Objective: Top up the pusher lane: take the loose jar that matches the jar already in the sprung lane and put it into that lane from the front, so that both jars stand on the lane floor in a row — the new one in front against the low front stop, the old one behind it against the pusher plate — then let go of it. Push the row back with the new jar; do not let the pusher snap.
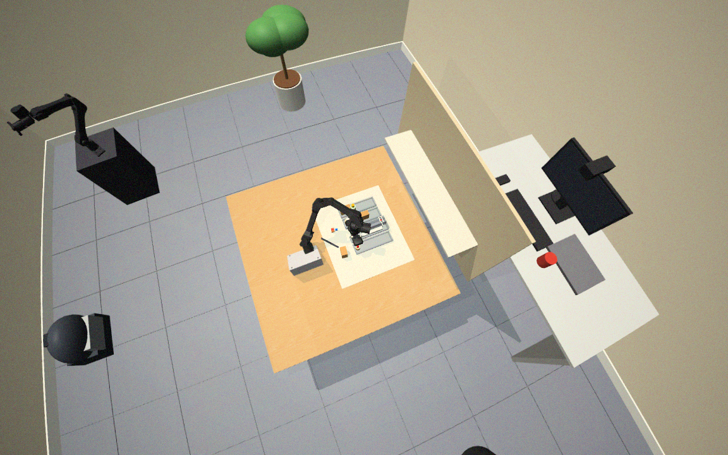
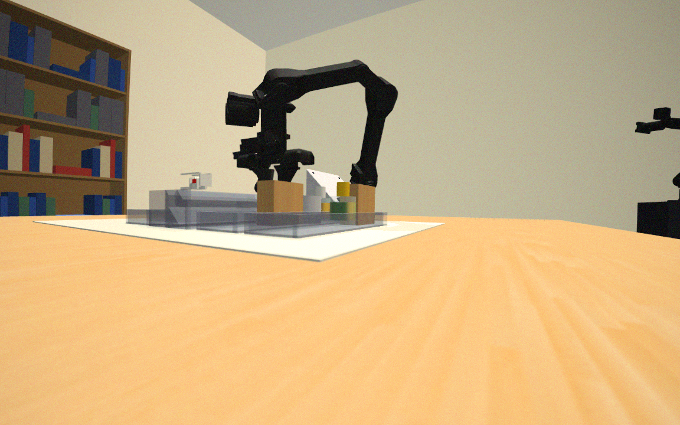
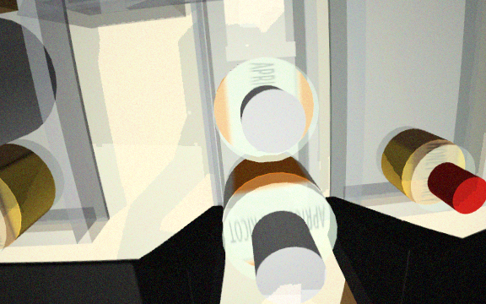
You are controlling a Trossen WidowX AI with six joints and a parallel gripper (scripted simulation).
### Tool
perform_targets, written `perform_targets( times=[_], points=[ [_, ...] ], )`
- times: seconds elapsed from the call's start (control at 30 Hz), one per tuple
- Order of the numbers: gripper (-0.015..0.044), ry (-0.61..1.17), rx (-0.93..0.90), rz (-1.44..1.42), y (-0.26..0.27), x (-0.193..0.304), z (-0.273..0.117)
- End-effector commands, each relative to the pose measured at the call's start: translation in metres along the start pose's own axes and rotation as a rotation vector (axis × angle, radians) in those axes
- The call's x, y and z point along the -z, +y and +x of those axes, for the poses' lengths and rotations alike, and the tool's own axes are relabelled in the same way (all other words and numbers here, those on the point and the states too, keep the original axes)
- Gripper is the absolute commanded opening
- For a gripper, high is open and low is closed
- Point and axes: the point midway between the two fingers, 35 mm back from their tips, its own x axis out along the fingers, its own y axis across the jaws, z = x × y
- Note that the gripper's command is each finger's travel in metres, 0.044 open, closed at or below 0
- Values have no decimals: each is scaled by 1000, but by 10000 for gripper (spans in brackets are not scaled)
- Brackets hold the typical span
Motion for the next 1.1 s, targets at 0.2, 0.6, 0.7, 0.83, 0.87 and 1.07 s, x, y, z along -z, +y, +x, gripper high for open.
perform_targets(
  times=[0.2, 0.6, 0.7, 0.83, 0.87, 1.07],
  points=[
    [0, -27, 1, -11, 0, -7, -3],
    [0, -27, 1, -11, 0, -8, -2],
    [0, -27, 1, -11, 0, -8, -2],
    [0, -28, 1, -11, 0, -9, -2],
    [0, -28, 1, -11, 0, -9, -2],
    [0, -28, 1, -11, 0, -10, -2]
  ],
)
